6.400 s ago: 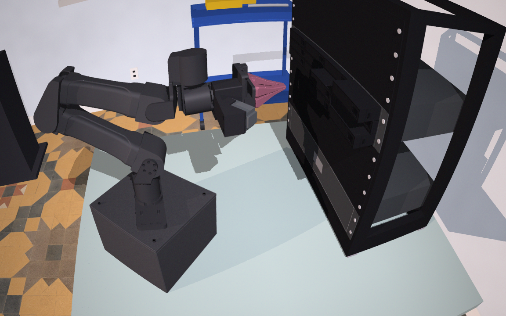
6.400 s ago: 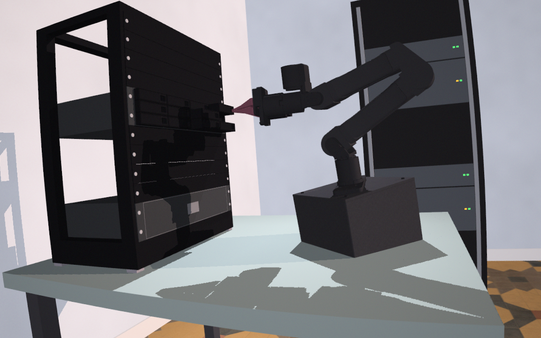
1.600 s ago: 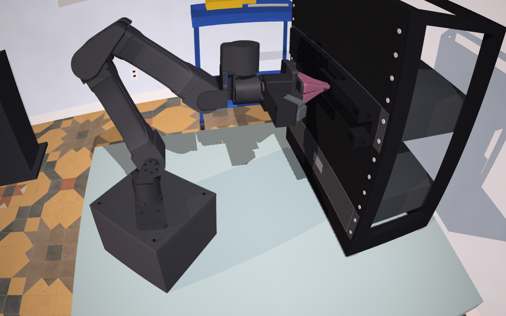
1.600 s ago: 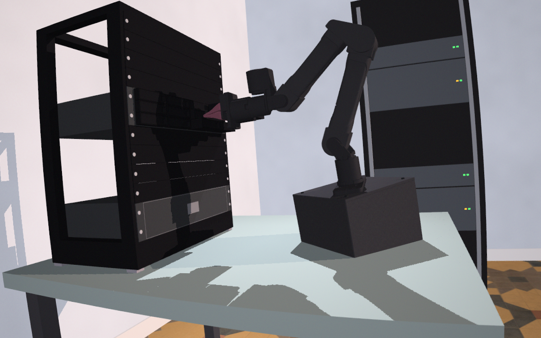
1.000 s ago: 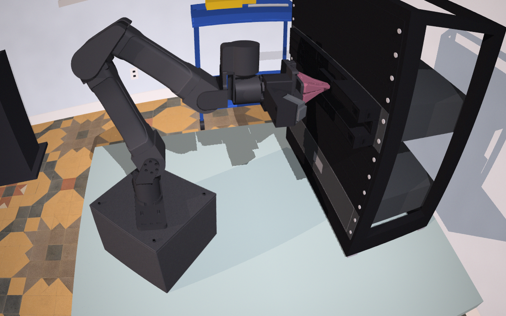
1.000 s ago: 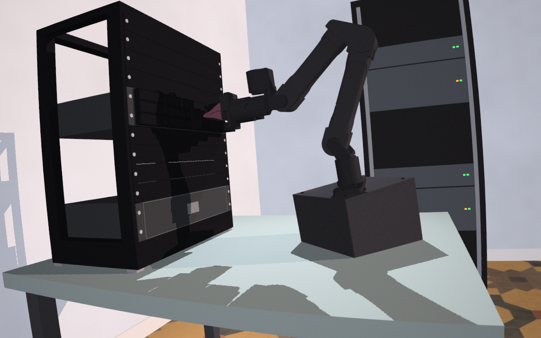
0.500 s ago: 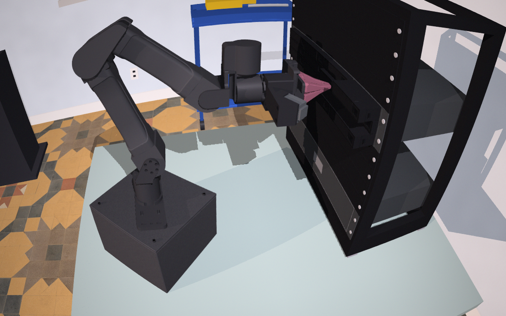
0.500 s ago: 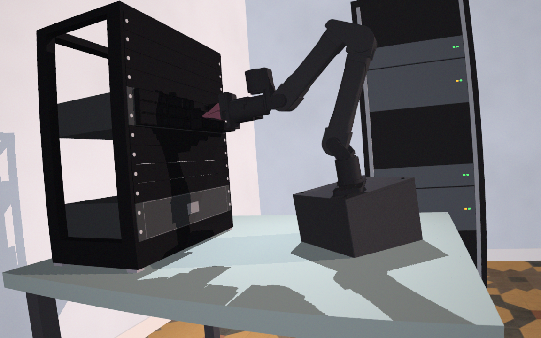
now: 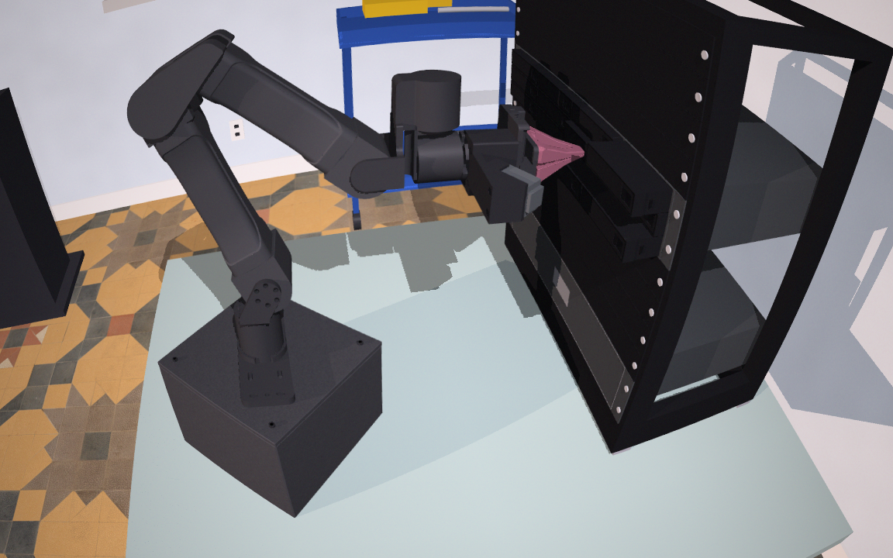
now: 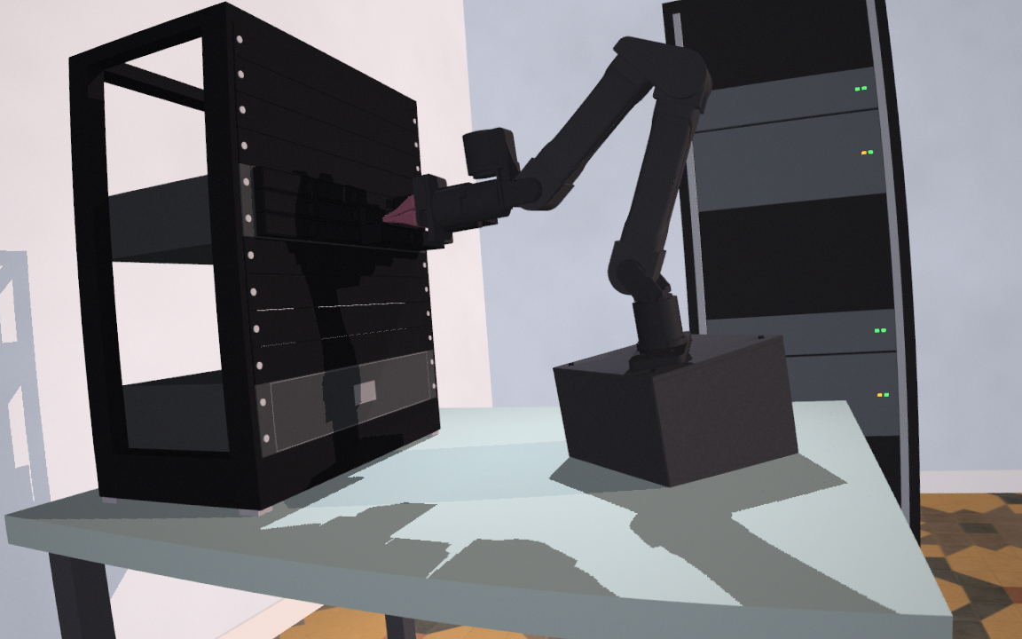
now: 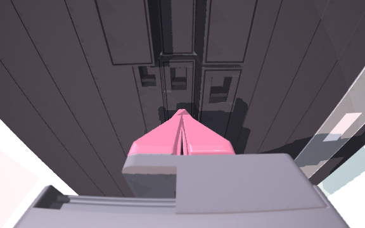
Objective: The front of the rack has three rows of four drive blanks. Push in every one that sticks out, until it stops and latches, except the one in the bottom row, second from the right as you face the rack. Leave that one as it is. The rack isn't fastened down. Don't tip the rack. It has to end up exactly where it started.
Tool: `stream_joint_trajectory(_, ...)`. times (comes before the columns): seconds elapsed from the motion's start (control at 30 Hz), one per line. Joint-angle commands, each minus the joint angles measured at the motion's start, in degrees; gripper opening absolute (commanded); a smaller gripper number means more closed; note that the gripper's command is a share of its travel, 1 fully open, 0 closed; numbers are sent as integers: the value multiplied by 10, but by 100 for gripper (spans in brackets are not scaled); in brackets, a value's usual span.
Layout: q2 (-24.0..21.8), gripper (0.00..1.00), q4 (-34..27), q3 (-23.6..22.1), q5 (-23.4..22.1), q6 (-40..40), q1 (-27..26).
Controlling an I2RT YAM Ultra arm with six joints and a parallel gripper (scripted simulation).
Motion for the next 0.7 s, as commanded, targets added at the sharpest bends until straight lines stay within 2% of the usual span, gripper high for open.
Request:
stream_joint_trajectory(0.0, 11, 0, 16, 32, -4, -7, 10)
stream_joint_trajectory(0.67, 14, 0, 12, 39, -3, -8, 11)
